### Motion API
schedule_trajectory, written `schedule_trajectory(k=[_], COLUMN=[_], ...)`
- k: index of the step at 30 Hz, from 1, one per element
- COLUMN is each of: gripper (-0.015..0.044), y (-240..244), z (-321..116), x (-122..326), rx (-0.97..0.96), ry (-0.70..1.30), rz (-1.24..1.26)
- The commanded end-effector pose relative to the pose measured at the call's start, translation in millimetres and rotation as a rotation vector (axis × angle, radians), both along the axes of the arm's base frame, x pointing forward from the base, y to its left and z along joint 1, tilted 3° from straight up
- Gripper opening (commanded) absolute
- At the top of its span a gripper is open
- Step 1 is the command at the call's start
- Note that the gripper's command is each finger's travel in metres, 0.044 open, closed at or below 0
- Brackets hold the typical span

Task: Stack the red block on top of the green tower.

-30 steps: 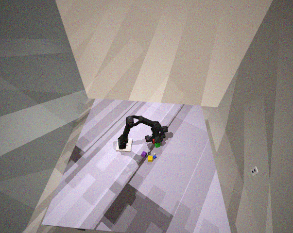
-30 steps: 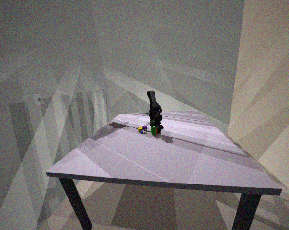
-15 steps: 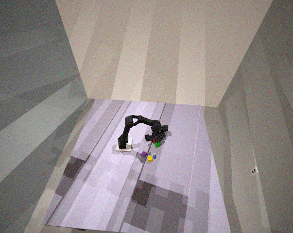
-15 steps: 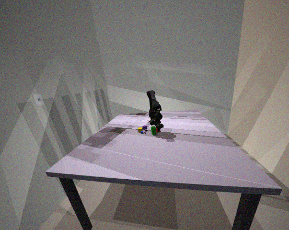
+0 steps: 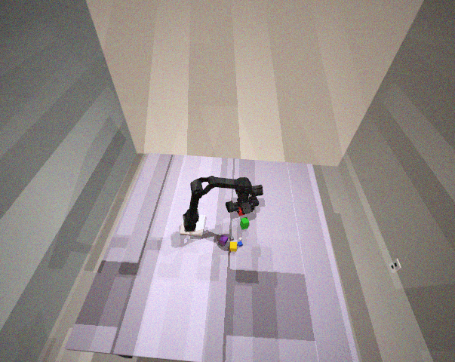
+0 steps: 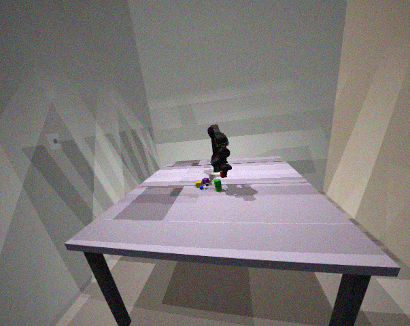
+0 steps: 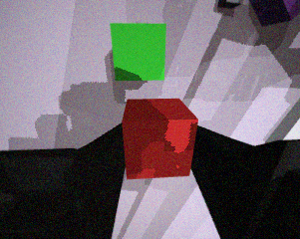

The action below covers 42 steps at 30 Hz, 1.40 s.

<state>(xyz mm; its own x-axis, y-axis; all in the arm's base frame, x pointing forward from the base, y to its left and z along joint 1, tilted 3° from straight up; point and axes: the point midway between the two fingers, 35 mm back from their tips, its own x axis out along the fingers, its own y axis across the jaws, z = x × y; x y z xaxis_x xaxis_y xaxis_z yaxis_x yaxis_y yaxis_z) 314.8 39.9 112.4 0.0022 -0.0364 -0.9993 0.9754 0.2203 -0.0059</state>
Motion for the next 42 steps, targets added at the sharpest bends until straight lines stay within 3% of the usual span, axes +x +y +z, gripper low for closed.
schedule_trajectory(k=[1, 12, 24, 42], gripper=[0.0, 0.0, 0.0, 0.0], y=[0, 0, -46, -47], z=[19, 30, 32, -11], x=[0, 1, 20, 20], rx=[-0.003, -0.003, -0.006, -0.007], ry=[-0.007, -0.007, -0.009, -0.009], rz=[-0.005, -0.005, -0.005, -0.005])
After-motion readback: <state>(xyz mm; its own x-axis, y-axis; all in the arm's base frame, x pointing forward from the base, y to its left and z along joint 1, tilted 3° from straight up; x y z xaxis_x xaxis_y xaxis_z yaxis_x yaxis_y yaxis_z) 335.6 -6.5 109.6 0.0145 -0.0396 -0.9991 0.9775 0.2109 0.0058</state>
